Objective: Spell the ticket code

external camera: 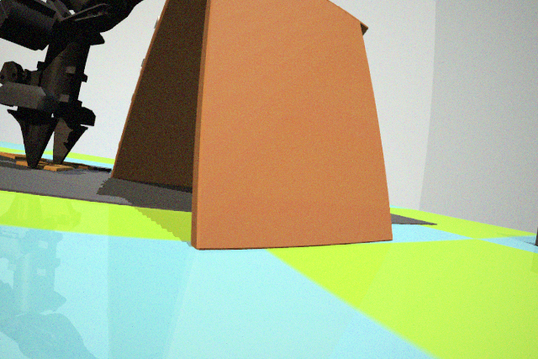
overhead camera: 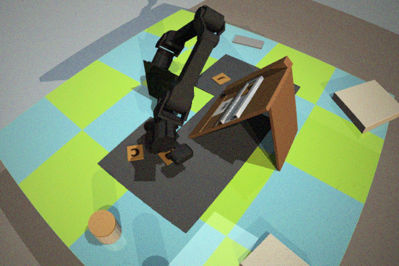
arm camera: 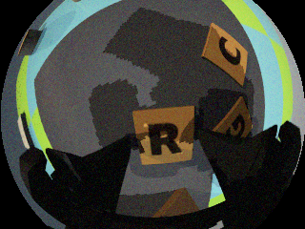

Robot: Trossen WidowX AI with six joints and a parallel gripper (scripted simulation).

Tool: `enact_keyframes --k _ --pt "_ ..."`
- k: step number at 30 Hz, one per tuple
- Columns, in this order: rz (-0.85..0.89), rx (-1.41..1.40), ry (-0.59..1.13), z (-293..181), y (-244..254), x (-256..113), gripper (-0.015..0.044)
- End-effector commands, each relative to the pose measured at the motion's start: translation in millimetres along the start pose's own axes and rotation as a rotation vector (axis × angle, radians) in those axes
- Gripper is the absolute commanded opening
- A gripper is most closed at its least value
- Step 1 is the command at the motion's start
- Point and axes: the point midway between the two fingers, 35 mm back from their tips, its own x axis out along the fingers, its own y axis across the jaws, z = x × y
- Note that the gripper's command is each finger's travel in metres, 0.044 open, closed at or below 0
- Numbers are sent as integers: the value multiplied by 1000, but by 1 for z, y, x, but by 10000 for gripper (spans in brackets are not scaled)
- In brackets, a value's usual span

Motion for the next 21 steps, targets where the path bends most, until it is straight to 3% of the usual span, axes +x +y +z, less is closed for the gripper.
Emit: enact_keyframes --k 1,10,21 --pt "1 5 4 -1 -1 1 340" --pt "1 5 5 -1 -1 1 340" --pt "1 5 5 -1 -1 1 267"
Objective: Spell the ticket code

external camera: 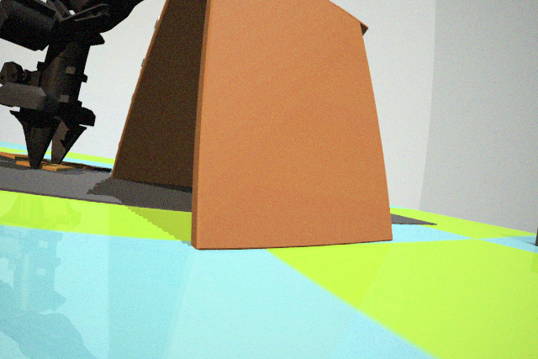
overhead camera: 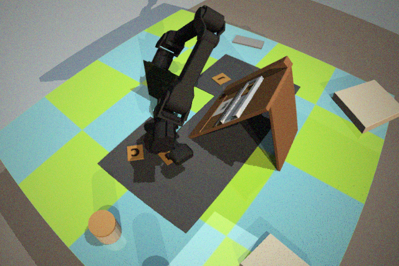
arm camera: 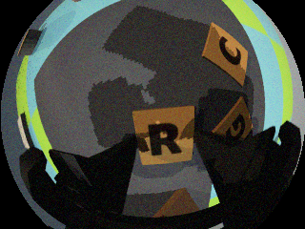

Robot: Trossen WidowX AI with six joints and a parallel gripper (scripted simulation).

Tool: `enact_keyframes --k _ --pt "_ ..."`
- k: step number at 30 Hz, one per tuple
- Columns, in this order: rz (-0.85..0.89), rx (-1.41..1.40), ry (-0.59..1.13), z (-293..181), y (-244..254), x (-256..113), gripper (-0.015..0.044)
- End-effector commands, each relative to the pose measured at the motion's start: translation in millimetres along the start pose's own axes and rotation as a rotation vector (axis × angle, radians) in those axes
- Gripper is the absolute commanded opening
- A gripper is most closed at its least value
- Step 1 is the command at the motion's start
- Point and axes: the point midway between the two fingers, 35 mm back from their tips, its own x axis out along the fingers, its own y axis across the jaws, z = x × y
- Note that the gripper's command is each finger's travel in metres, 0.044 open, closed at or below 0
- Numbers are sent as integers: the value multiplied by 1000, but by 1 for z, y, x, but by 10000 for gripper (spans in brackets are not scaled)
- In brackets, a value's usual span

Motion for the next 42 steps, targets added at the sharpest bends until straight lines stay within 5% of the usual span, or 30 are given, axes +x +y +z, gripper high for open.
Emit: enact_keyframes --k 1,5,14,42 --pt "1 5 5 -1 -1 1 260" --pt "1 5 5 -1 0 1 233" --pt "1 5 4 0 -1 -7 0" --pt "1 5 3 -2 -3 -24 0"
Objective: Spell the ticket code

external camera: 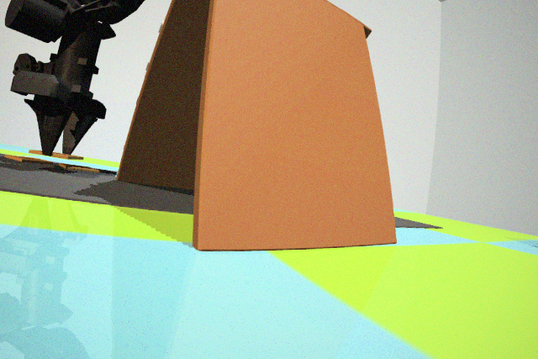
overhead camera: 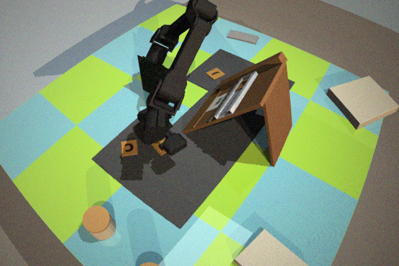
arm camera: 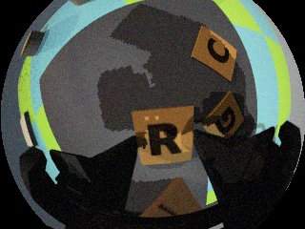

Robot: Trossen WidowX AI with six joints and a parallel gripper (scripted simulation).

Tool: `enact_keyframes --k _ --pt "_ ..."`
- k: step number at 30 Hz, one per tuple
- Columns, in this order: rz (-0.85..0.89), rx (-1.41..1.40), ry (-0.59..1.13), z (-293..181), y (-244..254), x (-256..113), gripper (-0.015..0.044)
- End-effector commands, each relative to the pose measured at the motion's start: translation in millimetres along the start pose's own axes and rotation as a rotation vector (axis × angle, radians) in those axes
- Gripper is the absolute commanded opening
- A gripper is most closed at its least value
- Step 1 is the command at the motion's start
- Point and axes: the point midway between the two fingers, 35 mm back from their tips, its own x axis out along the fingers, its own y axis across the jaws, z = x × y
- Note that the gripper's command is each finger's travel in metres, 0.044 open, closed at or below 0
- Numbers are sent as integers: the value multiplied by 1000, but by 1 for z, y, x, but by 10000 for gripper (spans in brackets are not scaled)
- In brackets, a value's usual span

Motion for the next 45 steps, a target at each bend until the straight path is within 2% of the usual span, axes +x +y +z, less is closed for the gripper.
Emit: enact_keyframes --k 1,14,45 --pt "-1 -5 -5 0 0 -3 0" --pt "10 -18 0 -1 1 -8 0" --pt "448 -900 -136 -12 78 -58 0"
